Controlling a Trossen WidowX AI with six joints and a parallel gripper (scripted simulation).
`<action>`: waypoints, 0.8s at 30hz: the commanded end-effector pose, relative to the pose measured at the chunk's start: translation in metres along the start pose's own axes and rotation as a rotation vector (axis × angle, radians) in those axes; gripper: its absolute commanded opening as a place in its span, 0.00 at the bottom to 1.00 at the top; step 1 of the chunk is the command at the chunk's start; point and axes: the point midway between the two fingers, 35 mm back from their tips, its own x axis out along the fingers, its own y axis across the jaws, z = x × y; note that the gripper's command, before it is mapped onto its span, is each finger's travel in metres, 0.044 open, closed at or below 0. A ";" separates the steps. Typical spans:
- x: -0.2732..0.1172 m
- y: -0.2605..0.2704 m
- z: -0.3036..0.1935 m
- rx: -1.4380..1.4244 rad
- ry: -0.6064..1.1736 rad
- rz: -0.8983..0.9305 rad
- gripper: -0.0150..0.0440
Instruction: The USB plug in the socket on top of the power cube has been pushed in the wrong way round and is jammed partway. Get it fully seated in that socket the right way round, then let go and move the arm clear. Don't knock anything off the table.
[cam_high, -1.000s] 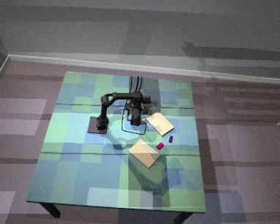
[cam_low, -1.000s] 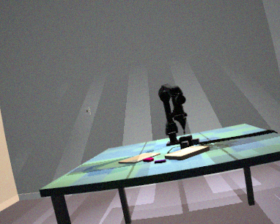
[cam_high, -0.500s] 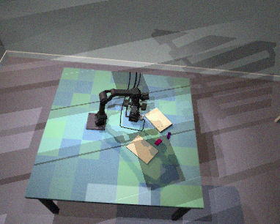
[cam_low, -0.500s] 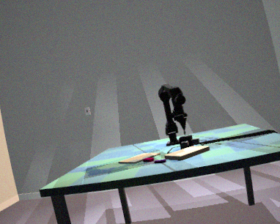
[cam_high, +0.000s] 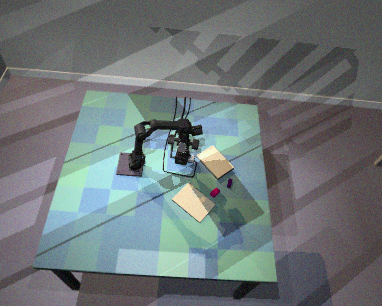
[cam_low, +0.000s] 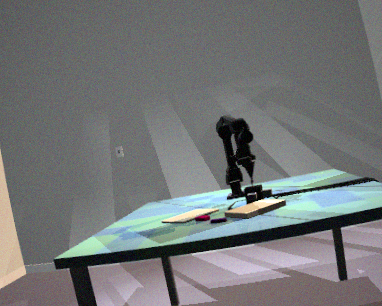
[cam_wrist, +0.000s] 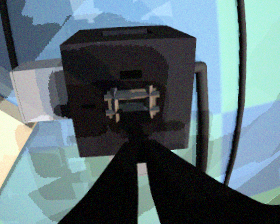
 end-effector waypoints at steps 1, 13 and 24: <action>0.000 0.000 0.000 -0.005 0.004 -0.001 0.25; 0.002 0.000 0.000 -0.005 0.004 -0.001 0.25; 0.003 0.000 0.000 -0.005 0.004 -0.001 0.25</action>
